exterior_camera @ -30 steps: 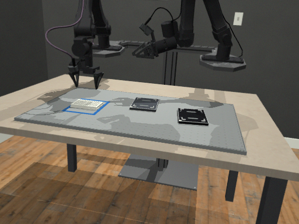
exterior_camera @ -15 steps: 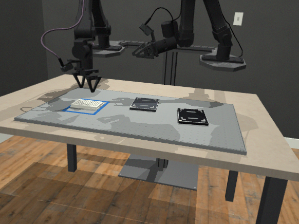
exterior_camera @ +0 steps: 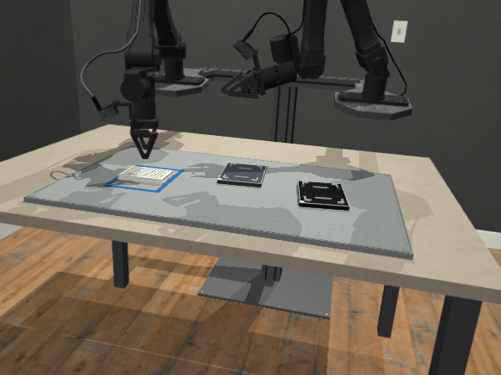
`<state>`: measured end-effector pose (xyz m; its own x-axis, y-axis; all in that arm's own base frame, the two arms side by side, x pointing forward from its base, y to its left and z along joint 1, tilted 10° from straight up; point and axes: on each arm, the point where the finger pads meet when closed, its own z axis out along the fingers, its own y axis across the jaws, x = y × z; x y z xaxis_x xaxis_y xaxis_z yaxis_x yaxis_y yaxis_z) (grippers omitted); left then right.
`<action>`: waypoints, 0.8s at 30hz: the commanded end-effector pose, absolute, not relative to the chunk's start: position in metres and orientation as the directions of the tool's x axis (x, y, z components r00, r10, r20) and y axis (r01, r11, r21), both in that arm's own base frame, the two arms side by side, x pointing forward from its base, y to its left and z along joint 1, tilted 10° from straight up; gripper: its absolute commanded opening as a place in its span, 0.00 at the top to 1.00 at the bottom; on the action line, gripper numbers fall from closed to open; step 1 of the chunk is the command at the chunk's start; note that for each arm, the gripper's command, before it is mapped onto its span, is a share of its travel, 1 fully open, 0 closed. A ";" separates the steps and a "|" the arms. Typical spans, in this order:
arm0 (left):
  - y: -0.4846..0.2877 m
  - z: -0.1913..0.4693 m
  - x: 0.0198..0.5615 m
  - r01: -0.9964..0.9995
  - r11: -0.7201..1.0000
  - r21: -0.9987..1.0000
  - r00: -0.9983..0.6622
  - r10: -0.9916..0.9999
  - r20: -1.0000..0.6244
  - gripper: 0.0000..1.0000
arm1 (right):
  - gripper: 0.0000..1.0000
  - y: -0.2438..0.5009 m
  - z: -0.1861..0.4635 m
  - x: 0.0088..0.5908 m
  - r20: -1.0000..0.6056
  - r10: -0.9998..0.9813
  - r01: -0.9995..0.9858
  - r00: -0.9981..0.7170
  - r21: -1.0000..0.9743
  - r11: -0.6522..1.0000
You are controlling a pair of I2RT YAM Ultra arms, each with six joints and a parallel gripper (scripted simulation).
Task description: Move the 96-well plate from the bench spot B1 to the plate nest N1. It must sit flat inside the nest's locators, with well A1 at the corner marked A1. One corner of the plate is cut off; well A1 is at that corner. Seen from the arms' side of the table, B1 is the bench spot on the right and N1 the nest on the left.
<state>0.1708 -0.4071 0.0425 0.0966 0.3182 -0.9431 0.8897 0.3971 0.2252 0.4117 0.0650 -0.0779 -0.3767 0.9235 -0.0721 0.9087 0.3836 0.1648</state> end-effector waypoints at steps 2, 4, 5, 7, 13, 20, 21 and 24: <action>-0.405 0.047 0.169 0.894 0.395 0.212 0.092 0.302 -0.949 0.00 | 0.00 0.063 -0.086 0.407 -0.039 0.987 0.973 -0.157 0.168 0.162; -0.405 0.047 0.169 0.894 0.395 0.212 0.092 0.302 -0.949 0.00 | 0.00 0.063 -0.088 0.407 -0.028 0.995 0.981 -0.092 0.170 0.096; -0.405 0.047 0.169 0.894 0.395 0.212 0.092 0.302 -0.949 0.00 | 0.00 0.063 -0.088 0.407 -0.022 0.998 0.984 -0.056 0.170 0.058; -0.405 0.047 0.169 0.894 0.395 0.212 0.092 0.302 -0.949 0.00 | 0.00 0.063 -0.089 0.407 -0.015 1.000 0.985 -0.015 0.170 0.018; -0.405 0.047 0.169 0.894 0.395 0.212 0.092 0.302 -0.949 0.00 | 0.00 0.062 -0.091 0.403 -0.016 1.000 0.988 -0.007 0.156 0.009; -0.405 0.047 0.169 0.894 0.395 0.212 0.092 0.302 -0.949 0.00 | 0.00 0.062 -0.091 0.403 -0.016 1.000 0.988 -0.007 0.156 0.009; -0.405 0.047 0.169 0.894 0.395 0.212 0.092 0.302 -0.949 0.00 | 0.00 0.062 -0.091 0.403 -0.016 1.000 0.988 -0.007 0.156 0.009; -0.405 0.047 0.169 0.894 0.395 0.212 0.092 0.302 -0.949 0.00 | 0.00 0.062 -0.092 0.406 -0.014 1.000 0.986 -0.006 0.168 0.009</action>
<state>0.1708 -0.4071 0.0425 0.0966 0.3182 -0.9431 0.8897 0.3971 0.2252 0.4133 0.0653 -0.0827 -0.0170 0.9998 -0.0060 0.9828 0.0178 0.1838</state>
